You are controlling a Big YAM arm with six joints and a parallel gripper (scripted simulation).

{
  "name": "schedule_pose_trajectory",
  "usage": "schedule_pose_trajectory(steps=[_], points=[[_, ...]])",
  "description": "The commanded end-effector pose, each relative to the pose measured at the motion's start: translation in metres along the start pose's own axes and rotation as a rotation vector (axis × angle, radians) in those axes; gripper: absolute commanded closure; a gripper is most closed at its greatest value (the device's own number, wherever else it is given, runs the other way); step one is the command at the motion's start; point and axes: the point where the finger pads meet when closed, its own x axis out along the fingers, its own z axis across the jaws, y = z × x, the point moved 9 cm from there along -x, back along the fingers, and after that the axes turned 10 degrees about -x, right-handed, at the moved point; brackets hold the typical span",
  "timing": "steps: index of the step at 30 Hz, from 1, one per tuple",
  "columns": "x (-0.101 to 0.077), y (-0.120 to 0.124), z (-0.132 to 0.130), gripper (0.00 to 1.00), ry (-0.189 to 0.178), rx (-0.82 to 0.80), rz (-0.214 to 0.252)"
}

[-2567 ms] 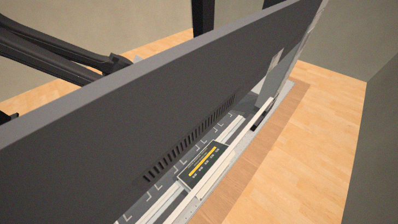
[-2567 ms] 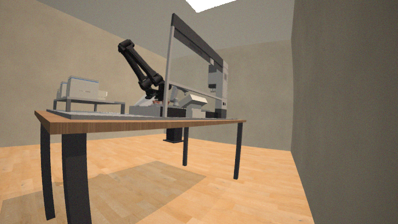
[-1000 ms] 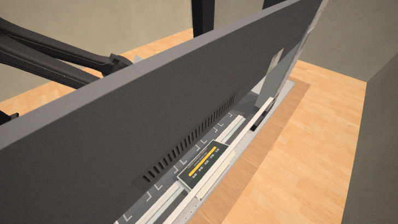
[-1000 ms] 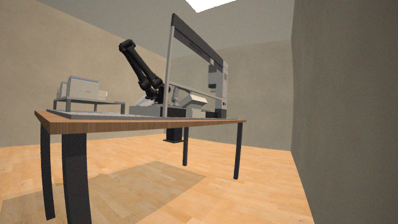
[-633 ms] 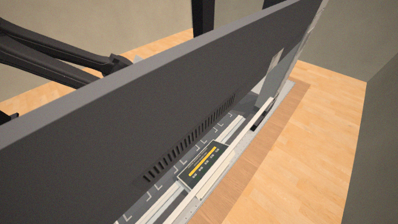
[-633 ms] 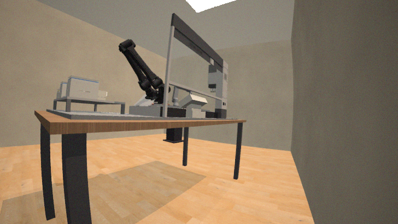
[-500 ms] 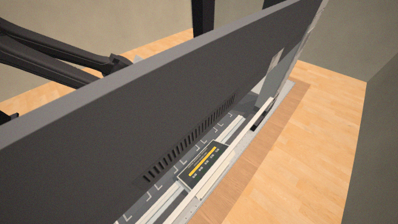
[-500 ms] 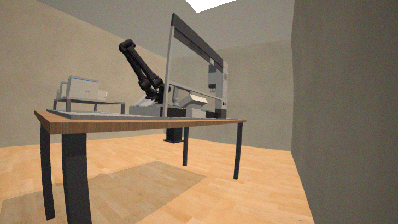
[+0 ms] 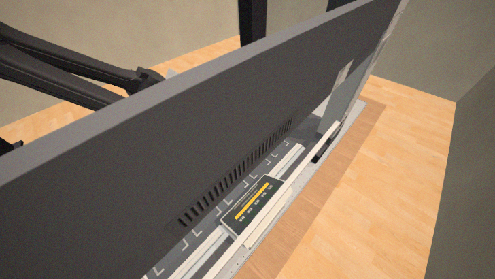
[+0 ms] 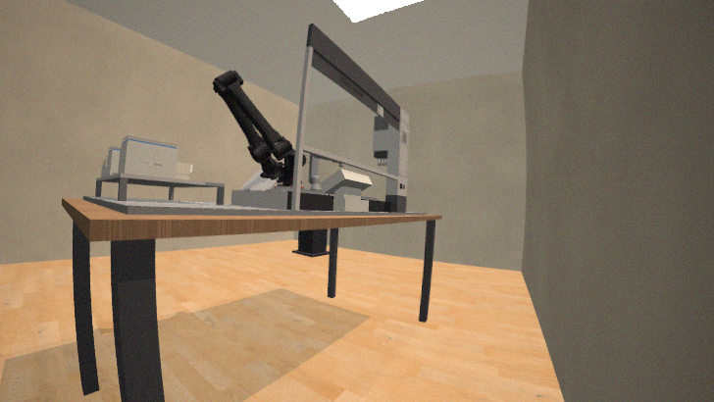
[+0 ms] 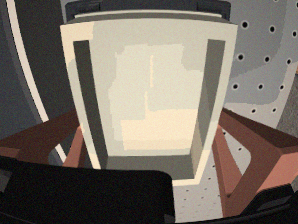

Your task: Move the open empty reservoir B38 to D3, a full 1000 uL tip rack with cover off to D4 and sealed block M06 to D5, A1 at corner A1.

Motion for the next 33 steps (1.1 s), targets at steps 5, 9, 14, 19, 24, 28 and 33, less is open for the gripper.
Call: schedule_pose_trajectory(steps=[5, 9, 14, 19, 24, 28, 33], points=[[-0.002, -0.002, 0.003, 1.0, -0.012, 0.006, -0.01], [-0.002, -0.002, 0.003, 1.0, -0.012, 0.006, -0.01], [-0.002, -0.002, 0.003, 1.0, -0.012, 0.006, -0.01], [-0.002, -0.002, 0.003, 1.0, -0.012, 0.006, -0.01], [-0.016, -0.003, 0.006, 1.0, -0.025, 0.011, -0.016], [-0.019, -0.005, 0.008, 1.0, -0.029, 0.015, -0.017], [-0.028, -0.006, 0.01, 1.0, -0.032, 0.018, -0.018]])
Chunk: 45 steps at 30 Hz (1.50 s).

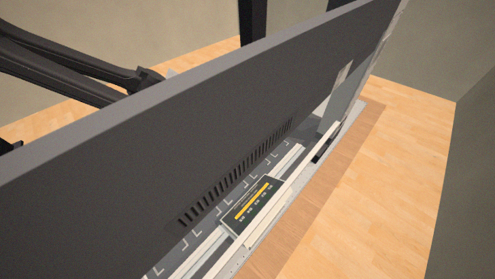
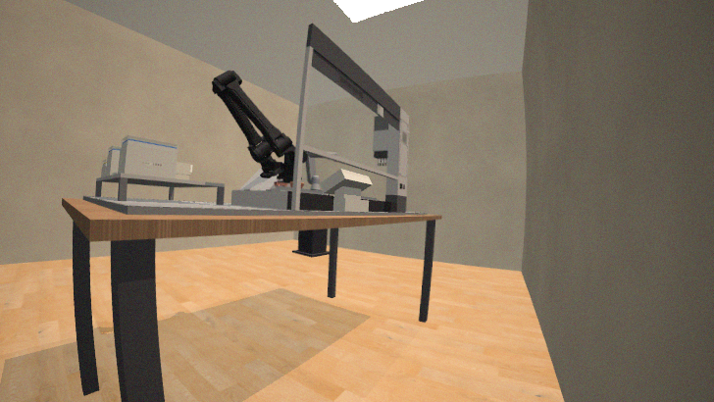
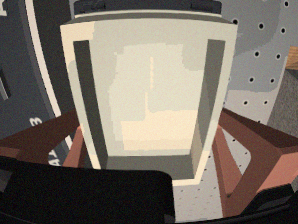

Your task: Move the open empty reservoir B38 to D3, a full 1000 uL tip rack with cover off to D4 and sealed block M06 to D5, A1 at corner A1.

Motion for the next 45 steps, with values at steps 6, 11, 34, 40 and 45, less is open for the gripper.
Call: schedule_pose_trajectory(steps=[6, 11, 34, 40, 45], points=[[-0.023, -0.006, 0.012, 1.0, -0.035, 0.029, -0.014], [-0.028, -0.006, 0.011, 1.0, -0.034, 0.028, -0.013], [-0.066, -0.008, 0.013, 1.0, -0.041, 0.035, -0.012], [-0.076, -0.008, 0.014, 1.0, -0.043, 0.036, -0.011], [-0.082, -0.008, 0.014, 1.0, -0.044, 0.037, -0.01]])
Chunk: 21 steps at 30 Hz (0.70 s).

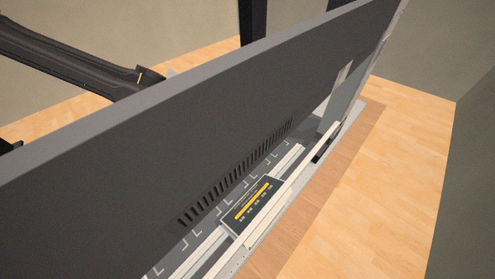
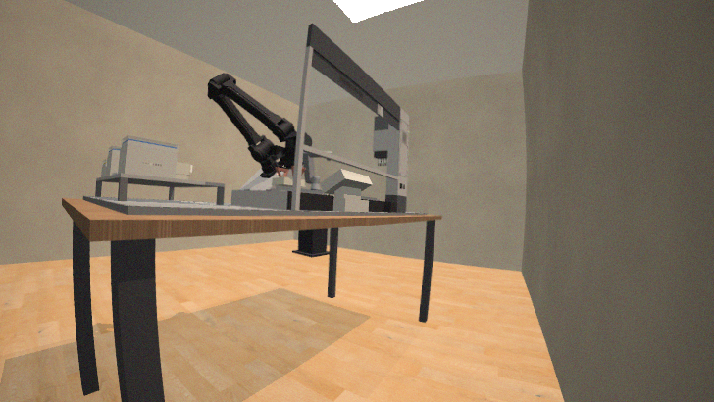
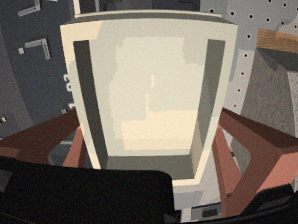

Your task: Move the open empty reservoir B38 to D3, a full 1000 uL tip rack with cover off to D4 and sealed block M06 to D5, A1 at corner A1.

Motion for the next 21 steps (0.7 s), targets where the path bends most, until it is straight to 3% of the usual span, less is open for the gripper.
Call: schedule_pose_trajectory(steps=[1, 21], points=[[-0.016, -0.008, 0.013, 1.0, -0.039, 0.037, -0.011], [-0.048, -0.008, 0.014, 1.0, -0.043, 0.04, -0.004]])
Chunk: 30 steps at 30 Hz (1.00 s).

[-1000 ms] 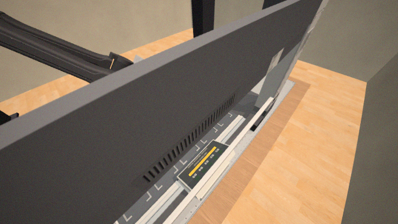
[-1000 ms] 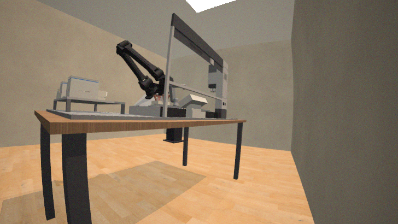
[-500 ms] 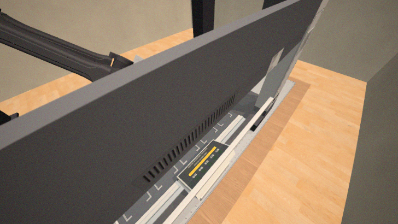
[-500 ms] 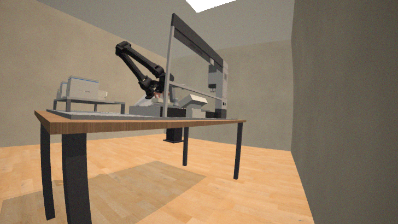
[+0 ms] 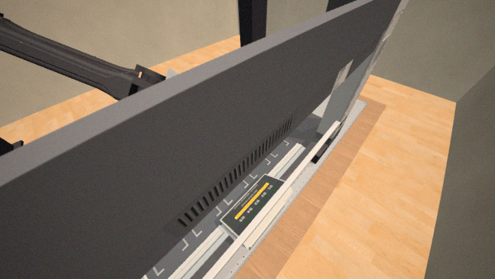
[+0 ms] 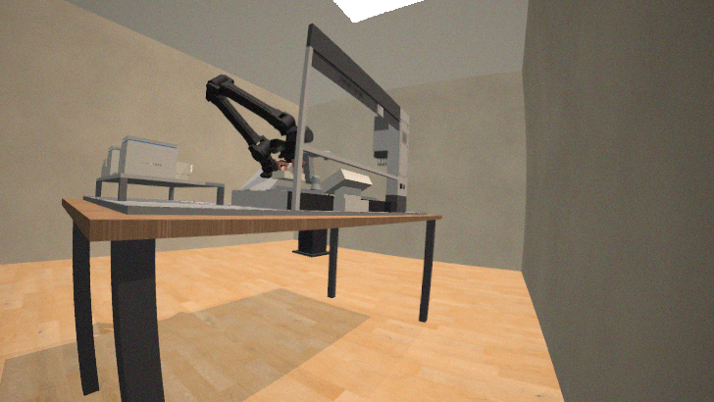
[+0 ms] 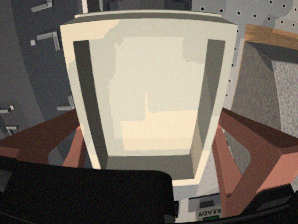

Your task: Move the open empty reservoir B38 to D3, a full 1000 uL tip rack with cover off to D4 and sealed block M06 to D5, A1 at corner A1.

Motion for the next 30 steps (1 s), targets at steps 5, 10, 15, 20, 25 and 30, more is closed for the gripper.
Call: schedule_pose_trajectory(steps=[5, 10, 15, 20, 25, 30], points=[[-0.029, -0.008, 0.015, 1.0, -0.049, 0.044, -0.002], [-0.038, -0.008, 0.015, 1.0, -0.05, 0.044, -0.001], [-0.043, -0.008, 0.015, 1.0, -0.05, 0.045, 0.0], [-0.052, -0.008, 0.014, 1.0, -0.051, 0.045, 0.001], [-0.06, -0.008, 0.014, 1.0, -0.05, 0.044, 0.002], [-0.064, -0.007, 0.015, 1.0, -0.045, 0.039, 0.001]])
